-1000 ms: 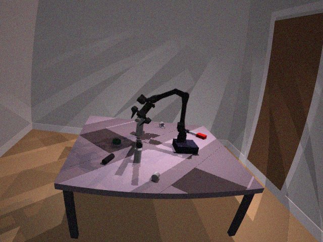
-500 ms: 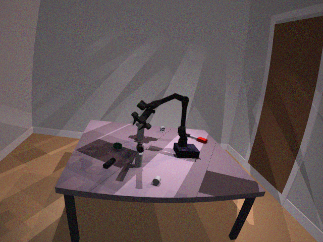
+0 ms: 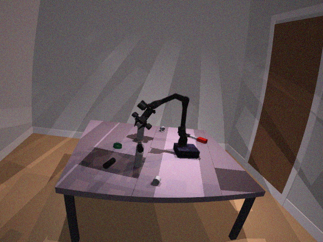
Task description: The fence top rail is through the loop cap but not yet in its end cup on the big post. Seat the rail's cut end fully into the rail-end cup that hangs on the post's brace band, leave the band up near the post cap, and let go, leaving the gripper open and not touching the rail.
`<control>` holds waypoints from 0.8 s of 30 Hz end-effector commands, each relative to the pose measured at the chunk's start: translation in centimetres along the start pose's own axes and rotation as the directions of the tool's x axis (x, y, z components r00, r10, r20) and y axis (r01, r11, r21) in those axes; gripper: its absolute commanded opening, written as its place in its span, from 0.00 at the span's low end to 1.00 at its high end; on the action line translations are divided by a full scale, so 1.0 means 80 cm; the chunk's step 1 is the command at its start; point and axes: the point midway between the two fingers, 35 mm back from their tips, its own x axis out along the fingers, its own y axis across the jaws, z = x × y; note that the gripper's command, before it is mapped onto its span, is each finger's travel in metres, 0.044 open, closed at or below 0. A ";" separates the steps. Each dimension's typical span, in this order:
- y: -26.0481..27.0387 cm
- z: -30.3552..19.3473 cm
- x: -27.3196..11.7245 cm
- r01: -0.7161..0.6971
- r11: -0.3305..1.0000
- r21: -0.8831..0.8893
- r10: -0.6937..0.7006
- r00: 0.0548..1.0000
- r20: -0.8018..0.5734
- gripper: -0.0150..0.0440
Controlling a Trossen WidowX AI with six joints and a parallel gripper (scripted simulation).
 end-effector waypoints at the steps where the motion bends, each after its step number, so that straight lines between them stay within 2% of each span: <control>1: 0.003 0.000 -0.001 0.003 0.999 -0.033 -0.002 1.000 0.018 0.25; 24: 0.022 -0.003 -0.011 0.011 0.982 -0.190 0.010 0.994 0.106 0.25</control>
